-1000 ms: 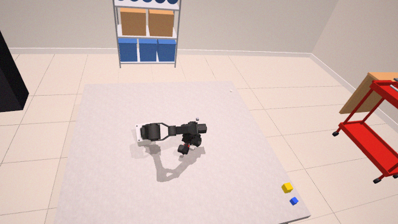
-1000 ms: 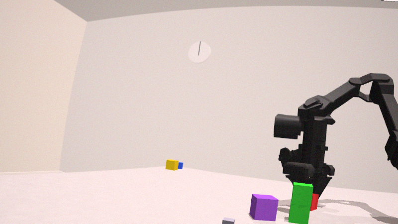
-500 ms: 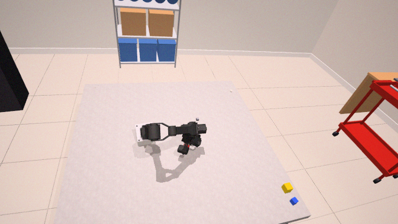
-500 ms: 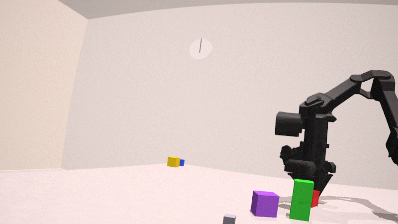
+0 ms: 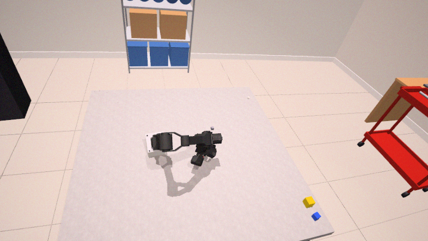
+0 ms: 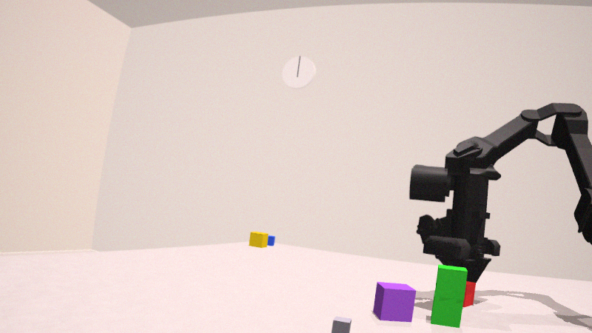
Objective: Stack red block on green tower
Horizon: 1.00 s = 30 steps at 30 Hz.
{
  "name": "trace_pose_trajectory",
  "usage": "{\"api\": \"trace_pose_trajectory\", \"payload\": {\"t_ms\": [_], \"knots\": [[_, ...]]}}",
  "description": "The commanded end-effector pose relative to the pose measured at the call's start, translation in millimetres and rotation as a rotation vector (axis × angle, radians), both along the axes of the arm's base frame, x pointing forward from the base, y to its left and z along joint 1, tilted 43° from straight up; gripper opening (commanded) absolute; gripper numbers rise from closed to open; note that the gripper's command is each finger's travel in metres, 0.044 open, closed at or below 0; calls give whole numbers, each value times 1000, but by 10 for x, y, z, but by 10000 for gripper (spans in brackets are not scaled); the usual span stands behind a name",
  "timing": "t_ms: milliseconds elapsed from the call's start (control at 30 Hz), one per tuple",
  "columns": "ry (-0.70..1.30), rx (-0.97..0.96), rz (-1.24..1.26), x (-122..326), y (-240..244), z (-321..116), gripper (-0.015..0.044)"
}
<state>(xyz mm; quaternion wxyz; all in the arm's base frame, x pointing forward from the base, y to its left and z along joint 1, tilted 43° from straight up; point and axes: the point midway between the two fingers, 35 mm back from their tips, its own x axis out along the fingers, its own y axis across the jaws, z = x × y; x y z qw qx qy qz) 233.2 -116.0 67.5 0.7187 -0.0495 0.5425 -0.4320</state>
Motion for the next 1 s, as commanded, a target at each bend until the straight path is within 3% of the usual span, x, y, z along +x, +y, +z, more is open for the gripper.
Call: {"api": "trace_pose_trajectory", "payload": {"t_ms": [0, 133, 967], "knots": [[5, -2, 3, -2, -2, 1, 98], [5, -1, 3, 0, 52, 55, 0], [7, 3, 3, -40, 795, 854, 0]]}}
